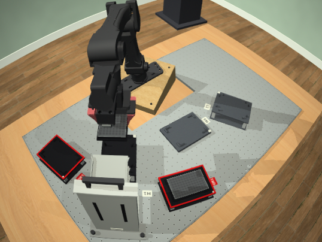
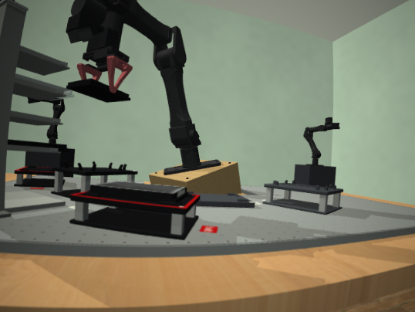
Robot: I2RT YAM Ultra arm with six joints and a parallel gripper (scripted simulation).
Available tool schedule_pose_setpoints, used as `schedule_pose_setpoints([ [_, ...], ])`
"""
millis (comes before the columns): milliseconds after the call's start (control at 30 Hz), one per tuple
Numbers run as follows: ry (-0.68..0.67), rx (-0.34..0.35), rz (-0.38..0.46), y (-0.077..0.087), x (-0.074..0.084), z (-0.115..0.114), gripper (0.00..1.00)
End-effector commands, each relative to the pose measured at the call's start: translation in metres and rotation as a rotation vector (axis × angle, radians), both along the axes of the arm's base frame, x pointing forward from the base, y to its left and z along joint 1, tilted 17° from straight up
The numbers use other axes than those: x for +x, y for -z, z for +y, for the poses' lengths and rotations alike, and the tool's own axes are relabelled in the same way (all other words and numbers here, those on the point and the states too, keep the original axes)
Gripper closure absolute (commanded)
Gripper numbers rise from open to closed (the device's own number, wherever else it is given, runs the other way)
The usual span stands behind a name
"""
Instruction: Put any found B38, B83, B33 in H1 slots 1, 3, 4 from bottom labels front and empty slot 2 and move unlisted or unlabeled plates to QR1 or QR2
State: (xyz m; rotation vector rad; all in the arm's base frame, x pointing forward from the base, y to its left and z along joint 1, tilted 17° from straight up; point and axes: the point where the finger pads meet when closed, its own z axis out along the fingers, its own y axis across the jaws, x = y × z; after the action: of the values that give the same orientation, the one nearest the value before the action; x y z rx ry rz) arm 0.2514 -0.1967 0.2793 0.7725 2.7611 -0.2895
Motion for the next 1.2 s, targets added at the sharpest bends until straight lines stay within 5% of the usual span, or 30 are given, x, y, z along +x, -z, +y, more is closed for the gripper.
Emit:
schedule_pose_setpoints([
  [0,0.000,-0.008,-0.010,-0.004,0.000,0.001,0.14],
  [367,0.000,-0.008,-0.010,-0.004,0.000,0.001,0.14],
  [1167,0.247,0.061,-0.067,0.010,0.023,0.072,0.14],
])
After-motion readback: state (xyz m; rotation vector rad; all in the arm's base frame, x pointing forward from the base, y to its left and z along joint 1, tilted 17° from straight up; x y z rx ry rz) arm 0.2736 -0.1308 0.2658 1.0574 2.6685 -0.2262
